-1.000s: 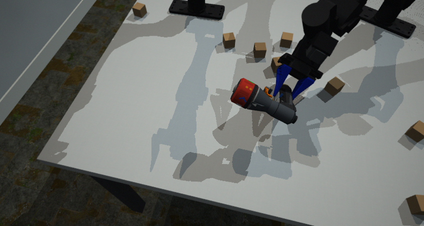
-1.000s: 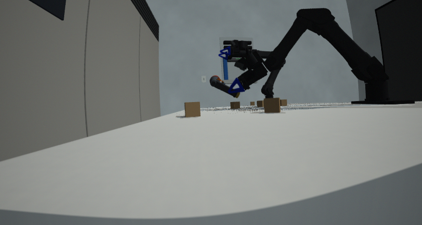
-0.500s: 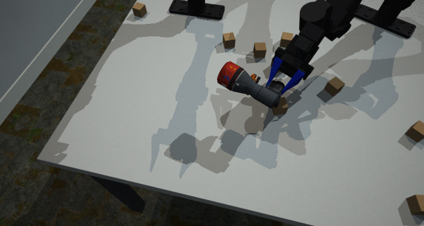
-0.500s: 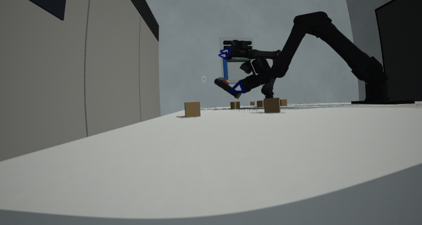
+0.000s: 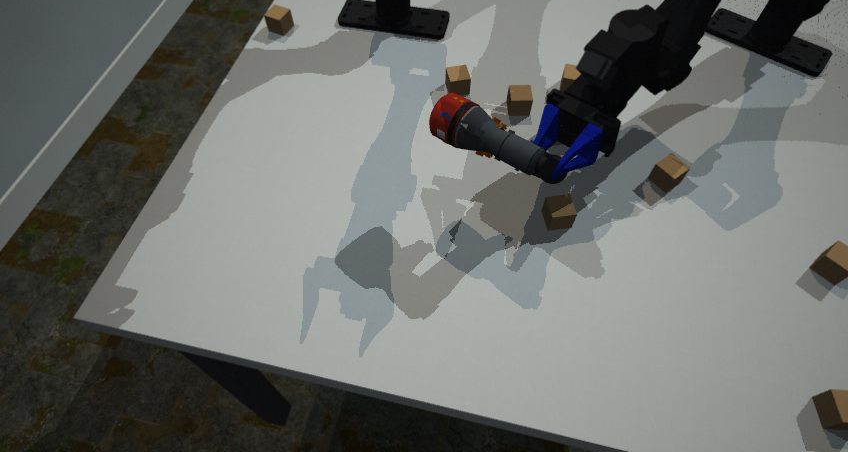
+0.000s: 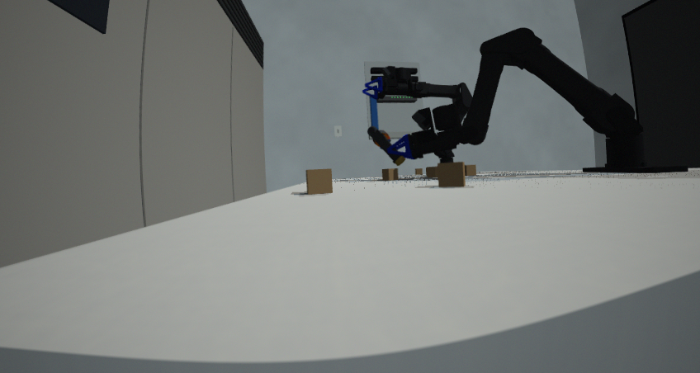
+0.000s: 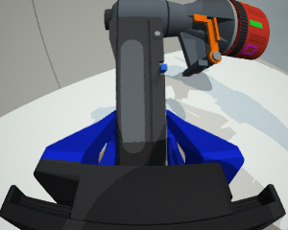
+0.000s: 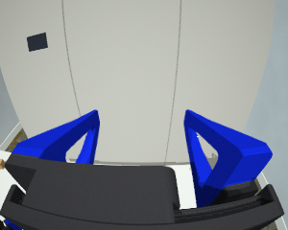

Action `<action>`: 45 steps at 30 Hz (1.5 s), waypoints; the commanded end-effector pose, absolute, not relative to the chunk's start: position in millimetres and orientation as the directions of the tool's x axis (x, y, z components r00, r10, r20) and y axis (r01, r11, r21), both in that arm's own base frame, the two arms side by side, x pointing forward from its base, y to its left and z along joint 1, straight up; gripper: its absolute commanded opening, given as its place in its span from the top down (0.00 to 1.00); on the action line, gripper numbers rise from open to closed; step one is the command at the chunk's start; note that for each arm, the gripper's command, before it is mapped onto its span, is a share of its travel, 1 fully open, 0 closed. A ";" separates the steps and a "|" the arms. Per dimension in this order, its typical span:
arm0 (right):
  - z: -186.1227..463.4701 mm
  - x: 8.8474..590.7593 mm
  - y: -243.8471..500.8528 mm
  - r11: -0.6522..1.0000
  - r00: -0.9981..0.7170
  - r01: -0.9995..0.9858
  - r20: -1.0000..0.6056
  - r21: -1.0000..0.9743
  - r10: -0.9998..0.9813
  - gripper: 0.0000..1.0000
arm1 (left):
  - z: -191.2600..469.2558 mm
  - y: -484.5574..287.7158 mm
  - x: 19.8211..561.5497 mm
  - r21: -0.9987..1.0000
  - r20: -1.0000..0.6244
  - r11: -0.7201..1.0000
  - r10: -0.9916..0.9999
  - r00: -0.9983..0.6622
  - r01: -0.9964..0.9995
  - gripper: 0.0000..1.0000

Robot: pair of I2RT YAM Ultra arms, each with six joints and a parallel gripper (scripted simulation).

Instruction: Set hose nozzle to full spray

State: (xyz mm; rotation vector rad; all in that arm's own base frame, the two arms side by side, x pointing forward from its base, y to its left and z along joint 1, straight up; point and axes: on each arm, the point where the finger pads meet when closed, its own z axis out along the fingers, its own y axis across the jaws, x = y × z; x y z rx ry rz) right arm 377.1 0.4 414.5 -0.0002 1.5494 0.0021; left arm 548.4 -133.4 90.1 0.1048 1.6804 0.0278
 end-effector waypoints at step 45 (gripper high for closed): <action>444.0 370.4 1.1 1.000 0.093 -0.006 -0.996 0.008 0.008 0.24 | 174.5 -137.1 555.1 -0.053 -0.966 0.996 -0.068 0.250 0.067 0.64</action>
